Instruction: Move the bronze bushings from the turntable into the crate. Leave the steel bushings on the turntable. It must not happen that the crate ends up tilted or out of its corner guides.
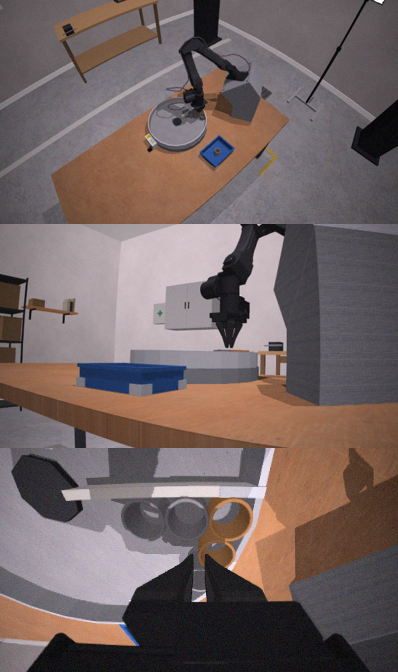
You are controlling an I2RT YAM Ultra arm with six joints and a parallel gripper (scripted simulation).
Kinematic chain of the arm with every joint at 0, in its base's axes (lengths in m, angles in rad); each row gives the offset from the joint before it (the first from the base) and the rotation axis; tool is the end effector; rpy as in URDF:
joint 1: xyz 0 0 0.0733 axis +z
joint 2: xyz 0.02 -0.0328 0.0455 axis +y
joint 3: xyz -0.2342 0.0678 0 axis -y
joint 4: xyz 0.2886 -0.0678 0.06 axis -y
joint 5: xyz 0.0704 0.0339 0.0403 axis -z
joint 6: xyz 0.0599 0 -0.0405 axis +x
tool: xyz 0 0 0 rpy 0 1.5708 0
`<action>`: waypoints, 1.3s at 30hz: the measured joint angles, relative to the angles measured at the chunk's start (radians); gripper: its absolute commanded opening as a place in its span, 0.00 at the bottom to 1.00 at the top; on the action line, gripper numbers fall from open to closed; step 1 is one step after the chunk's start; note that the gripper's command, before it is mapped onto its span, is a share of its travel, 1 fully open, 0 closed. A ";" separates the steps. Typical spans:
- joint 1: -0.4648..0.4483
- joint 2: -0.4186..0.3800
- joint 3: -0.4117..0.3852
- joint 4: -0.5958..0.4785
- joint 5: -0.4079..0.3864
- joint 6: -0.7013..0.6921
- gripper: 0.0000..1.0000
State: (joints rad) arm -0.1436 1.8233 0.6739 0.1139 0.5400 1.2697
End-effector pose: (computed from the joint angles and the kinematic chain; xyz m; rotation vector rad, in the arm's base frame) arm 0.3058 -0.0742 0.0019 1.6998 1.7101 -0.2108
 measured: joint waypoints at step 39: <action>0.000 0.008 -0.009 0.015 0.000 0.000 0.13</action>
State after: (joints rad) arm -0.1436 1.8317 0.6647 0.1291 0.5400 1.2697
